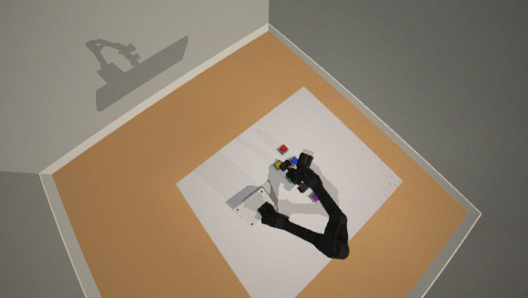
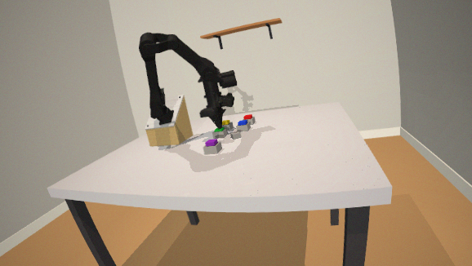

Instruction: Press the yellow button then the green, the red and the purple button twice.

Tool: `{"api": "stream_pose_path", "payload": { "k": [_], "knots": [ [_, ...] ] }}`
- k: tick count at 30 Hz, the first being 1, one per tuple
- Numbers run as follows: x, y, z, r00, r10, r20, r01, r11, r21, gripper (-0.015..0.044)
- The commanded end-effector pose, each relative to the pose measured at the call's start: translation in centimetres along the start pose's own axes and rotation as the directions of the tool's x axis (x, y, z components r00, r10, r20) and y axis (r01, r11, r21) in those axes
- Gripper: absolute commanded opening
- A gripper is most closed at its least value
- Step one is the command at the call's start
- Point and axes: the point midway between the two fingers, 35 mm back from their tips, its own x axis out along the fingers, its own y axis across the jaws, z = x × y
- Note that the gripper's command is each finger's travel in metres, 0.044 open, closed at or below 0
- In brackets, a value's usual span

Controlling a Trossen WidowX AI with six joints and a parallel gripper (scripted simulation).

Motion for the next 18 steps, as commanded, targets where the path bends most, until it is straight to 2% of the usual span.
{"api": "stream_pose_path", "payload": {
  "k": [1, 14, 18],
  "knots": [
    [0.3, -0.1, -0.3, 1.0, -0.007, -0.007, 0.007, 1.0, -0.007, 0.002],
    [0.3, -0.1, -0.3, 1.0, -0.007, -0.007, 0.007, 1.0, -0.007, 0.002],
    [-2.9, -0.1, -0.3, 1.0, -0.005, -0.007, 0.005, 1.0, -0.007, 0.002]
  ]
}}
